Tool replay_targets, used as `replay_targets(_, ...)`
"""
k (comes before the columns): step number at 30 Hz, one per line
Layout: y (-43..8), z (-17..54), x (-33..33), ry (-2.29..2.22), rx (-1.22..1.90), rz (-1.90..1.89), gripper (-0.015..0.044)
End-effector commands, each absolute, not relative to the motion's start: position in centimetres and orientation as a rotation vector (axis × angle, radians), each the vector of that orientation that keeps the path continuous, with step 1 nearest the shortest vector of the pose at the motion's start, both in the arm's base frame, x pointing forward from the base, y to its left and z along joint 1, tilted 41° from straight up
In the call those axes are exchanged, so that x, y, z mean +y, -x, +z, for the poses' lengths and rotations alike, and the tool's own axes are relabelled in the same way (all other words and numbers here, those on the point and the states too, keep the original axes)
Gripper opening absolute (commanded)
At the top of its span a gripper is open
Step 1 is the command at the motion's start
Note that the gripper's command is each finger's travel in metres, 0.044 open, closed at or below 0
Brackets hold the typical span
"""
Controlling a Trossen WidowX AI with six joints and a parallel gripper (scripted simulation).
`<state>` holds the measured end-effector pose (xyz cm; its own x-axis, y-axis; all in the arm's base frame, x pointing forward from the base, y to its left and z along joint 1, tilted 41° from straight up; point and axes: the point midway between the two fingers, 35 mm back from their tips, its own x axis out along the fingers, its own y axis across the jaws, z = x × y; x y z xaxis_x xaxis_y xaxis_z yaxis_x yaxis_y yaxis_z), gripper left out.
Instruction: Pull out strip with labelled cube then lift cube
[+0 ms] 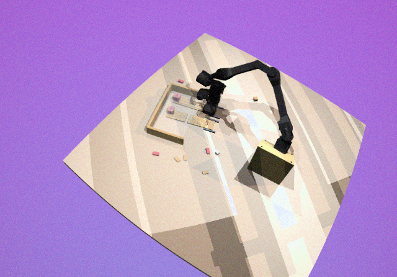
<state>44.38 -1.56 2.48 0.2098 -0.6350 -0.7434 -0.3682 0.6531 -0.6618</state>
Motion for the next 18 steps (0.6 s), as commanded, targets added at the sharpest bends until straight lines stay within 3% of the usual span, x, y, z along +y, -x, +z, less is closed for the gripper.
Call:
replay_targets(1,-44.39,2.21,-1.72,0.909,1.405,-0.223,0.0000)
replay_targets(18,-44.33,2.12,-1.87,0.909,1.405,-0.223,0.0000)
